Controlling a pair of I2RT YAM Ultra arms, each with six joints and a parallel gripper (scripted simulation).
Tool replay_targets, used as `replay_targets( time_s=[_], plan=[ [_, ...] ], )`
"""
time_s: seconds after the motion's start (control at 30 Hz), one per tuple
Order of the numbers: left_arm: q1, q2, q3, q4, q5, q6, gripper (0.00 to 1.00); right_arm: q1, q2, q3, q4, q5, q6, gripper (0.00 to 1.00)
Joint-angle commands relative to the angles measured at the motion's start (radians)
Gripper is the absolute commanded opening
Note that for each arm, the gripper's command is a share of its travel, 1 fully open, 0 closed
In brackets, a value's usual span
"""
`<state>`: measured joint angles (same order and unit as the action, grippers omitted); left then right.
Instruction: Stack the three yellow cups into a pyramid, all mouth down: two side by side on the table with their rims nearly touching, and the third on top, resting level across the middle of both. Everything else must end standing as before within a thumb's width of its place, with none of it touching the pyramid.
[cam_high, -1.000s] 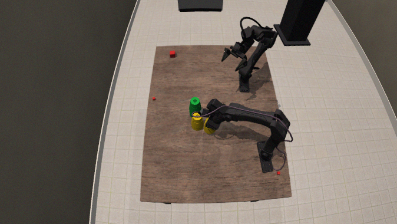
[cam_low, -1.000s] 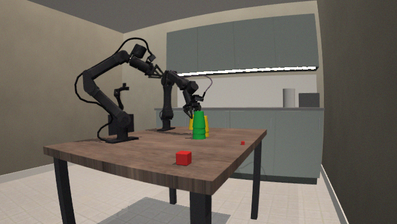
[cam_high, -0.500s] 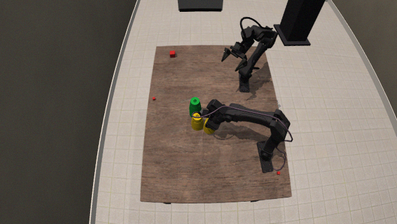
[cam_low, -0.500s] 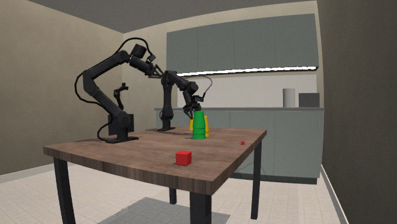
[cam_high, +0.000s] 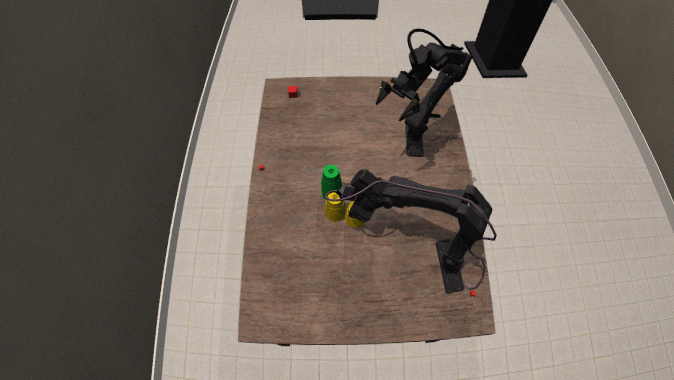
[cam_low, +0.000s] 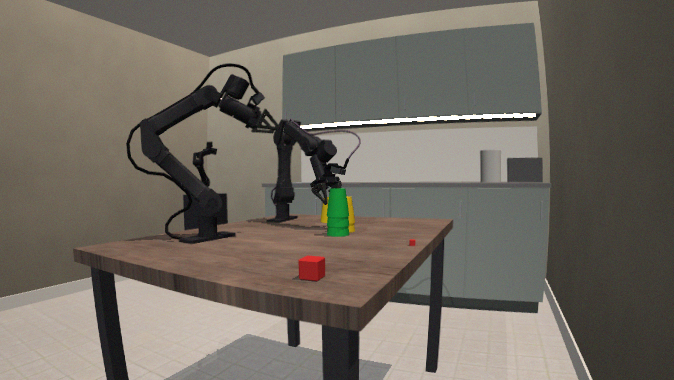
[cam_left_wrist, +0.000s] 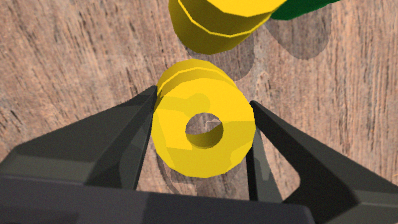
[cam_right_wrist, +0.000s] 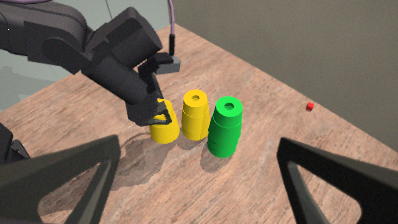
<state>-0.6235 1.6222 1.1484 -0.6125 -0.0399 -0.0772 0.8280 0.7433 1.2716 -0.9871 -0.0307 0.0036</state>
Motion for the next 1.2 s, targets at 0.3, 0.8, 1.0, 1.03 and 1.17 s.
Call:
replay_targets(
  time_s=[0.3,0.8,1.0,1.03,1.17],
  plan=[
    [0.012,0.009,-0.028,0.068,0.004,0.011,0.00,0.007,-0.015,-0.004,-0.001,0.004,0.006,1.00],
    [0.006,0.014,-0.048,0.110,0.003,0.004,0.00,0.007,-0.015,-0.004,-0.001,0.004,0.006,1.00],
    [0.005,0.015,-0.063,0.118,0.002,0.004,0.00,0.007,-0.015,-0.004,-0.001,0.004,0.006,1.00],
    [0.005,0.015,-0.062,0.123,0.001,0.003,0.00,0.007,-0.015,-0.004,-0.001,0.004,0.006,1.00],
    [0.003,0.017,-0.078,0.131,0.000,0.003,0.00,0.007,-0.015,-0.004,-0.001,0.004,0.006,1.00]
  ],
)
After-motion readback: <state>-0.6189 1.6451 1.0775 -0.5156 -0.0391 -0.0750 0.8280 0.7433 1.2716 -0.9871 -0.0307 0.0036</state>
